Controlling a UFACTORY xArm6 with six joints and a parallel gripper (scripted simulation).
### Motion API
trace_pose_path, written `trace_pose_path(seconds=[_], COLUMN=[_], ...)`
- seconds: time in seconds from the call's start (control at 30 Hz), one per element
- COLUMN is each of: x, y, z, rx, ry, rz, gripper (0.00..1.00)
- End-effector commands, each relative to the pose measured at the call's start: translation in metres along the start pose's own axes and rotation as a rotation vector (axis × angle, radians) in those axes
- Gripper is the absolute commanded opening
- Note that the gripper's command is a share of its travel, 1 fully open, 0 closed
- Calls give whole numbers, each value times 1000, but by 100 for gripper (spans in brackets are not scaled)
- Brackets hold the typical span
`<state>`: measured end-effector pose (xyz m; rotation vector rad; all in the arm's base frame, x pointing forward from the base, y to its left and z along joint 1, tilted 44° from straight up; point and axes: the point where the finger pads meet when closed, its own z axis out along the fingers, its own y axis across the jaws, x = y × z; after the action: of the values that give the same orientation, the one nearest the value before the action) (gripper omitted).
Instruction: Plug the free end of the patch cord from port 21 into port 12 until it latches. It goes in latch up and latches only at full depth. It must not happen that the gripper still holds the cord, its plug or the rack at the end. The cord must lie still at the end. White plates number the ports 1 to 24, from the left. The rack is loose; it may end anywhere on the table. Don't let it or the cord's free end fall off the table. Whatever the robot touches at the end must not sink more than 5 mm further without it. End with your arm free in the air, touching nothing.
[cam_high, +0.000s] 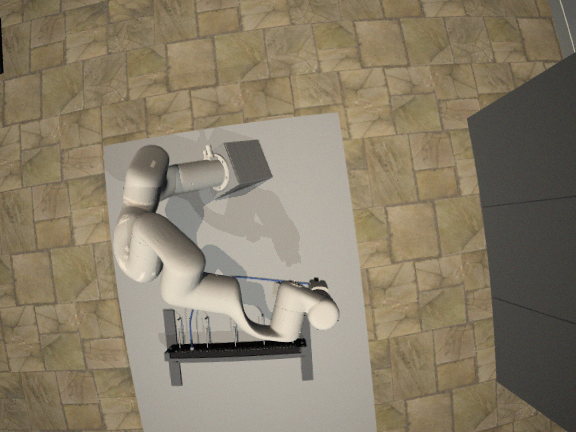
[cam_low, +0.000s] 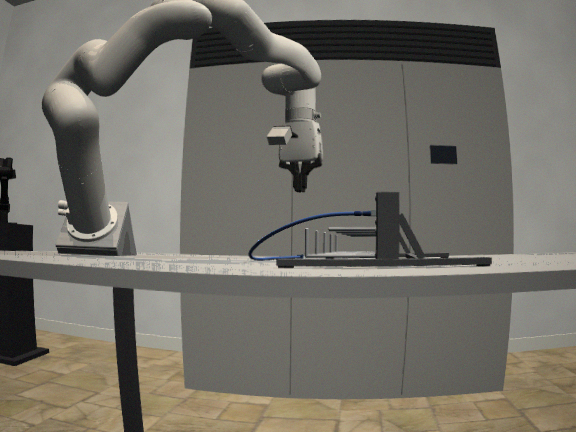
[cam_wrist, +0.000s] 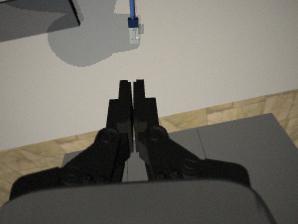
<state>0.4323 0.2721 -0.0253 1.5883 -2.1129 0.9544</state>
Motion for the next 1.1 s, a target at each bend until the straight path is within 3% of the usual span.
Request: trace_pose_path(seconds=[0.0,0.13,0.23,0.33,0.63,0.67,1.07], x=[-1,-3,-4,-4,-4,-4,-4], y=[-1,-2,-2,0,0,0,0], z=[-1,44,50,79,80,80,80], rx=[2,5,5,2,2,1,1], ry=[-4,-3,-3,-6,-6,-6,-6], rz=[1,5,5,4,4,4,4], gripper=[0,0,0,0,0,38,38])
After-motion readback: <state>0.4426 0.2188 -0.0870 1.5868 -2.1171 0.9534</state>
